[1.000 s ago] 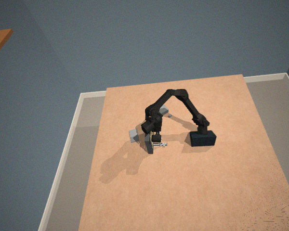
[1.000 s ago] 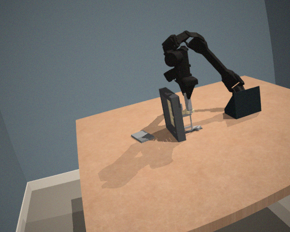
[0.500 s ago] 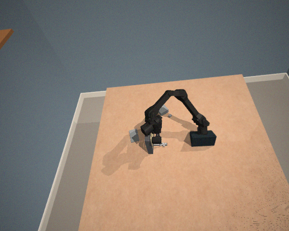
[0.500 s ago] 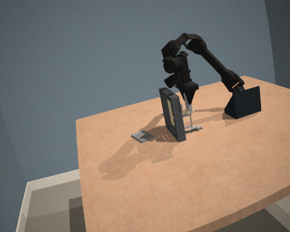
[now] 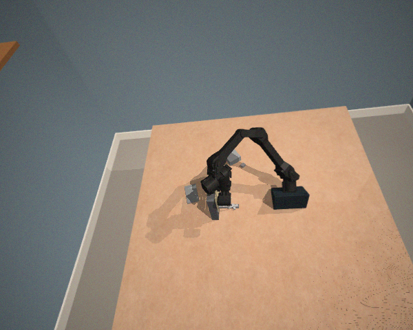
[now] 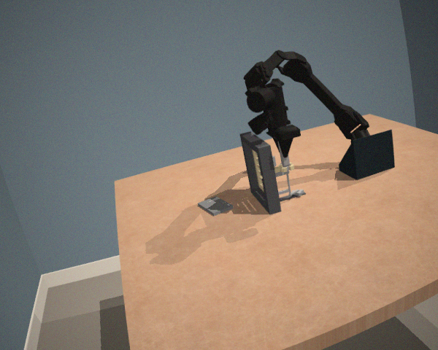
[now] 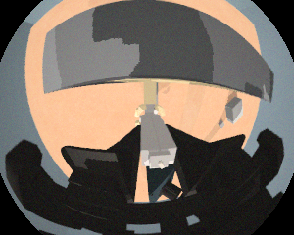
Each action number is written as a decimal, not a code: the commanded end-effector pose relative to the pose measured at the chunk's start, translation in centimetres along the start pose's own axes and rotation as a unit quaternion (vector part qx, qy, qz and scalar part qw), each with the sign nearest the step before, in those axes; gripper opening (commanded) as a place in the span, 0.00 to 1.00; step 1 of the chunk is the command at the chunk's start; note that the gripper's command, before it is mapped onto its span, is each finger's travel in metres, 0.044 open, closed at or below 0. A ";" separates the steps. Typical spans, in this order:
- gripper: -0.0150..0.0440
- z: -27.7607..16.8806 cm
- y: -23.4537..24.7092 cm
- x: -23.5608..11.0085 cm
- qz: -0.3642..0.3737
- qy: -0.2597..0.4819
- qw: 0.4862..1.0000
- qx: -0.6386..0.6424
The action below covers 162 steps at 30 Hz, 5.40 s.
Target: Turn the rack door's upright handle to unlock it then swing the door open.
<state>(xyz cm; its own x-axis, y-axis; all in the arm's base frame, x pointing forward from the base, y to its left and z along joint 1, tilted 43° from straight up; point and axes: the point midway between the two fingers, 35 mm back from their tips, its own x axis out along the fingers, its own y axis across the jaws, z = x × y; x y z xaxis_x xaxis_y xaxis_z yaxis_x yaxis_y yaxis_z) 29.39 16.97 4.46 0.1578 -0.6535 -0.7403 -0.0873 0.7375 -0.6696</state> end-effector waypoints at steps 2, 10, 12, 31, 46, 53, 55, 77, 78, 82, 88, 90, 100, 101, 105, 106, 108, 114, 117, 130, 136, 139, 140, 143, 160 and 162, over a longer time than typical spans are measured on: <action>0.35 -0.1 0.0 0.1 -0.001 0.002 1.000 -0.003; 0.30 -0.1 0.0 0.1 -0.001 0.002 1.000 -0.007; 0.30 -0.1 0.0 0.1 -0.001 0.002 0.999 -0.039; 0.30 -0.1 0.0 0.1 0.000 0.002 0.874 -0.486; 0.30 -0.1 0.0 0.1 0.001 0.002 0.639 -0.769; 0.30 -0.1 0.0 0.1 0.001 0.002 0.571 -0.821; 0.30 -0.1 0.0 0.1 0.001 0.002 0.571 -0.821; 0.76 -0.1 0.0 0.1 0.001 0.002 0.677 -0.736; 0.76 -0.1 0.0 0.1 0.001 0.002 0.695 -0.719; 0.76 -0.1 0.0 0.1 0.001 0.002 0.763 -0.646; 0.76 -0.1 0.0 0.1 0.000 0.002 0.850 -0.526; 0.76 -0.1 0.0 0.1 0.000 0.002 0.875 -0.484; 0.76 -0.1 0.0 0.1 0.000 0.002 0.967 -0.254; 0.76 -0.1 0.0 0.1 -0.001 0.002 0.973 -0.230; 0.76 -0.1 0.0 0.1 -0.001 0.002 0.991 -0.133; 0.76 -0.1 0.0 0.1 -0.001 0.002 0.994 -0.108; 0.76 -0.1 0.0 0.1 -0.001 0.002 0.998 -0.059; 0.76 -0.1 0.0 0.1 -0.001 0.002 0.996 0.090; 0.76 -0.1 0.0 0.1 -0.001 0.002 0.987 0.163; 0.76 -0.1 0.0 0.1 -0.002 0.001 0.884 0.467; 0.76 -0.1 0.0 0.1 -0.002 0.001 0.805 0.593; 0.76 -0.1 0.0 0.1 -0.002 0.001 0.759 0.651; 0.76 -0.1 0.0 0.1 -0.002 0.001 0.743 0.670; 0.76 -0.1 0.0 0.1 -0.002 0.001 0.691 0.723; 0.74 -0.1 0.0 0.1 -0.002 0.001 0.645 0.764; 0.72 -0.1 0.0 0.1 -0.002 0.001 0.645 0.764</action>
<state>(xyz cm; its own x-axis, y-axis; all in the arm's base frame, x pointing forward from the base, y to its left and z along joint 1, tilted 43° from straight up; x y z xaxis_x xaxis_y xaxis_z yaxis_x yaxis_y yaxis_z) 28.95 17.19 4.32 0.1516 -0.6528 -0.7422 0.9864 0.0516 0.1561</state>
